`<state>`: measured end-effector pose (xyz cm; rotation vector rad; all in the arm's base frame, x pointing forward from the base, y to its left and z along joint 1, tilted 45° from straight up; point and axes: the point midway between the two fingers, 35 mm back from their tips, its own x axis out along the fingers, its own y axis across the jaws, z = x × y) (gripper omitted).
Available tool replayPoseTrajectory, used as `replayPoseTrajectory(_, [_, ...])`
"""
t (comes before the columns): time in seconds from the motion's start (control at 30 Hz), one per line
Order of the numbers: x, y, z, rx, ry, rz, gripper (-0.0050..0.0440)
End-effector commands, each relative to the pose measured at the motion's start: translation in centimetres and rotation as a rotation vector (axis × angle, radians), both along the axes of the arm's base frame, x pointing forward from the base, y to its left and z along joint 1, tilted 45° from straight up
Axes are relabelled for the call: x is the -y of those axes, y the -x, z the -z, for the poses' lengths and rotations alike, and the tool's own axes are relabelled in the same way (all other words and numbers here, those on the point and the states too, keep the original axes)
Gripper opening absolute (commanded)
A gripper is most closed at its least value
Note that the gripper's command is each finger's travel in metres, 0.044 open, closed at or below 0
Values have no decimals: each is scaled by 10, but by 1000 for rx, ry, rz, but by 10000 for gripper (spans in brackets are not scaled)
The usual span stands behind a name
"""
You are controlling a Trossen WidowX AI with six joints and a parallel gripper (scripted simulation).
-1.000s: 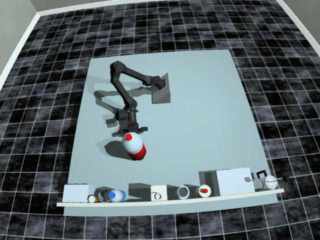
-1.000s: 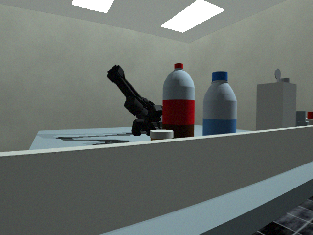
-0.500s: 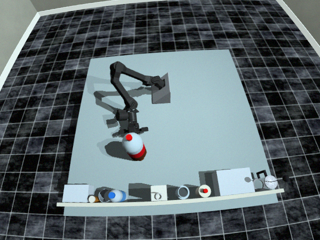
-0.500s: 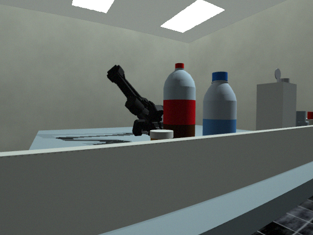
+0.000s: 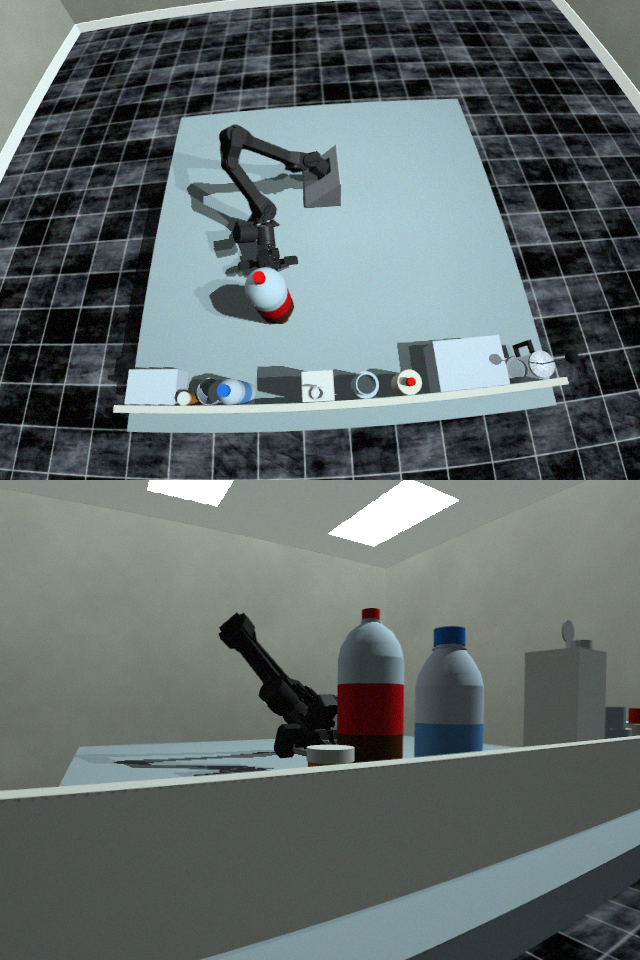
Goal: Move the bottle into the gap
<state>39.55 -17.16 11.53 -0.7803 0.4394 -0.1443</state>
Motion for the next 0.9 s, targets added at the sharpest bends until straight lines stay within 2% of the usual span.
replayPoseTrajectory(0.0, [-6,-6,1,6,-2,-8,-50])
replayPoseTrajectory(0.87, [-11,-12,4,10,-1,-10,-50])
